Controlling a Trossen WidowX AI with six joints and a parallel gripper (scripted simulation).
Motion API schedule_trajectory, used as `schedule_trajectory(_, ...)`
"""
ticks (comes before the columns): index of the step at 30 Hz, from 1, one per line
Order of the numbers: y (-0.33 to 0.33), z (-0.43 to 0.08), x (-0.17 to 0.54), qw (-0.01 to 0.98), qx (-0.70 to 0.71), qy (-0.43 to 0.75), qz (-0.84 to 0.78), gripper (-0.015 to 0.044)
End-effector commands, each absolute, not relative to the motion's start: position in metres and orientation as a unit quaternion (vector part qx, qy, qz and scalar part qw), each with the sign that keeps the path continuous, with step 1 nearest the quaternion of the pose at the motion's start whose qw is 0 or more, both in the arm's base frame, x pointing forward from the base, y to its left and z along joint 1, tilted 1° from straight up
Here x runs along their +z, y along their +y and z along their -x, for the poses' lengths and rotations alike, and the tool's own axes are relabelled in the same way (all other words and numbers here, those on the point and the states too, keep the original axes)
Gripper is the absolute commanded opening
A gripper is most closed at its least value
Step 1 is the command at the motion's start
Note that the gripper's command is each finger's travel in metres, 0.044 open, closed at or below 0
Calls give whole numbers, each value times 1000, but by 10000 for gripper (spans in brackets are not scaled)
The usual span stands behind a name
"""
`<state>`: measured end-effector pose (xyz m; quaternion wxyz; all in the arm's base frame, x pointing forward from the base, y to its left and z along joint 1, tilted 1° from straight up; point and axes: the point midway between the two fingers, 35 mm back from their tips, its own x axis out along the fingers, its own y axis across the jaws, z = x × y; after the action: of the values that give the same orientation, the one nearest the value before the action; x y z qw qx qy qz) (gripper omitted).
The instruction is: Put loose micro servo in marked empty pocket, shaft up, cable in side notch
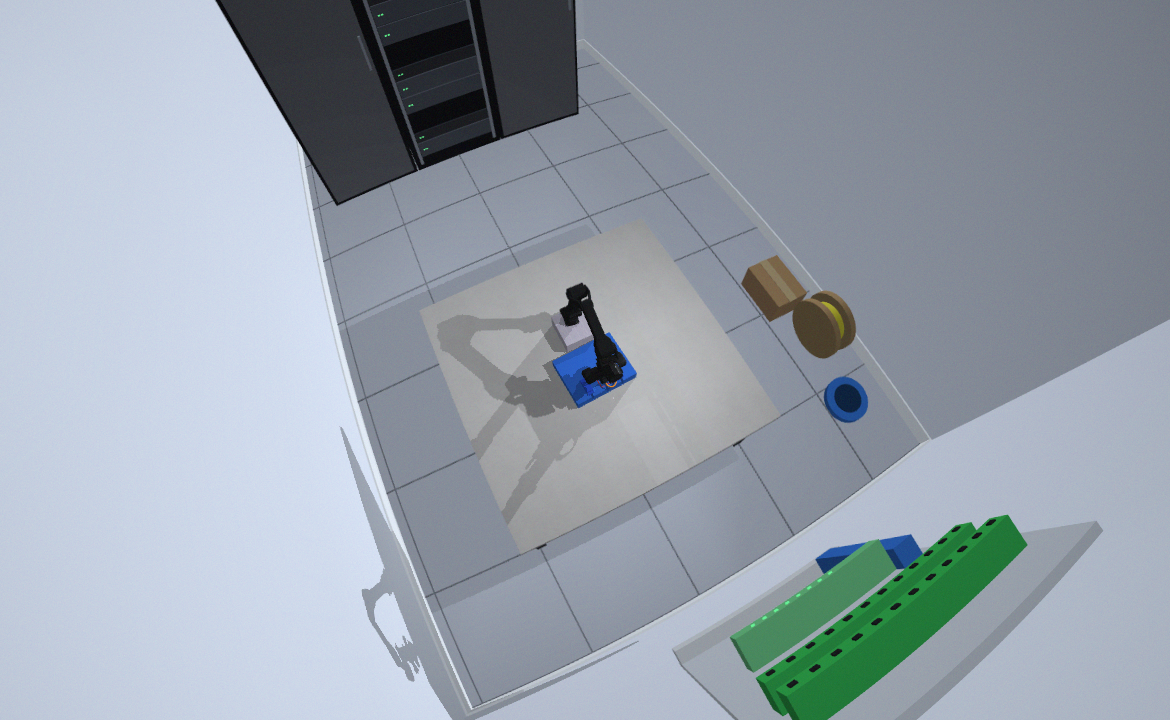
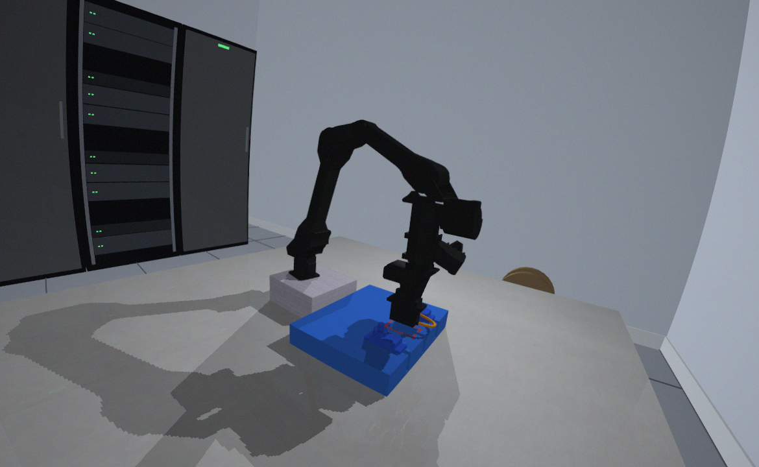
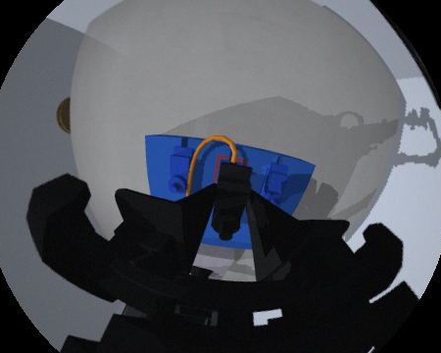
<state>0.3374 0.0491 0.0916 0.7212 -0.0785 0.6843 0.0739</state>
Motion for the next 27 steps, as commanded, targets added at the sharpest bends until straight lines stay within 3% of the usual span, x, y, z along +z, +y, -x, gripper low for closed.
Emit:
schedule_trajectory(1,50,-337,84,720,74,686,76,0)
schedule_trajectory(27,50,-338,72,720,74,686,76,0)
